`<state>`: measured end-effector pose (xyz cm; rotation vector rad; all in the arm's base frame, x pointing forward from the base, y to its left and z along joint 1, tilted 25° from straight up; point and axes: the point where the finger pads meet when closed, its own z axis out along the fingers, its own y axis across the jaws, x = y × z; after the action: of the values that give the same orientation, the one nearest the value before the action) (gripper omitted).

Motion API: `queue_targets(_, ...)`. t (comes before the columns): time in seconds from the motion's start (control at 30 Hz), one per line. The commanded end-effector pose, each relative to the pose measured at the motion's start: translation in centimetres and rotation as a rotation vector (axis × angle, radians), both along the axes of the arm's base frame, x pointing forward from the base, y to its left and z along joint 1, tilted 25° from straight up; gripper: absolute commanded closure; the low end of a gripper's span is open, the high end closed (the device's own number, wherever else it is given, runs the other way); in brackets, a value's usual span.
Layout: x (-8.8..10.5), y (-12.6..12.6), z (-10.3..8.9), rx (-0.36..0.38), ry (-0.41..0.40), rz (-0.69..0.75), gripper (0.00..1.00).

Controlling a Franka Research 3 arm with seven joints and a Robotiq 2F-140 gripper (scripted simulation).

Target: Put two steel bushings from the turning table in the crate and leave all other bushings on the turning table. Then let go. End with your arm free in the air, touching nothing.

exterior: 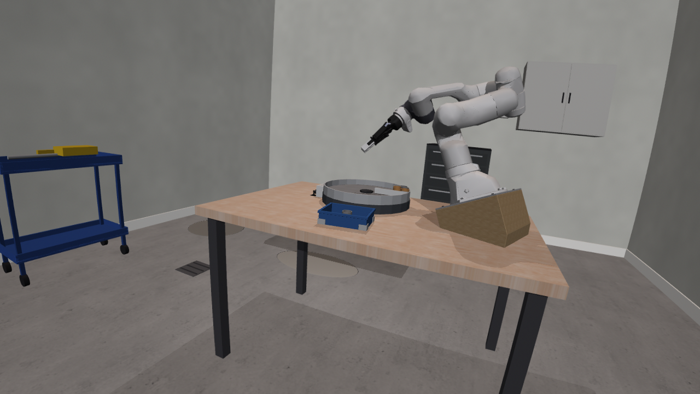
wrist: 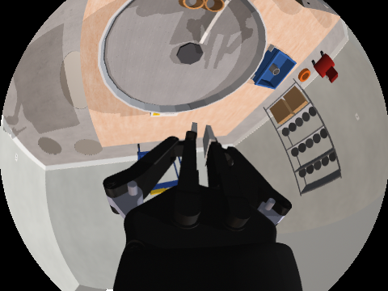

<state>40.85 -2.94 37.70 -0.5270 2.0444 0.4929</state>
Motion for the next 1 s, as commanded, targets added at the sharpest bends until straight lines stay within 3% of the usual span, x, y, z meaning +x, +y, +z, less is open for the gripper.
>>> queue_targets(0.0, 1.0, -0.8, 1.6, 0.134, 0.030, -0.095, 0.90)
queue_targets(0.4, 3.0, -2.9, 3.9, 0.361, 0.071, -0.248, 0.90)
queue_targets(0.47, 3.0, -2.9, 3.9, 0.361, 0.071, -0.248, 0.90)
queue_targets(0.5, 3.4, -3.5, 4.2, 0.410, 0.081, -0.281, 0.90)
queue_targets(0.97, 5.2, -7.0, 5.6, 0.670, 0.138, -0.471, 0.90)
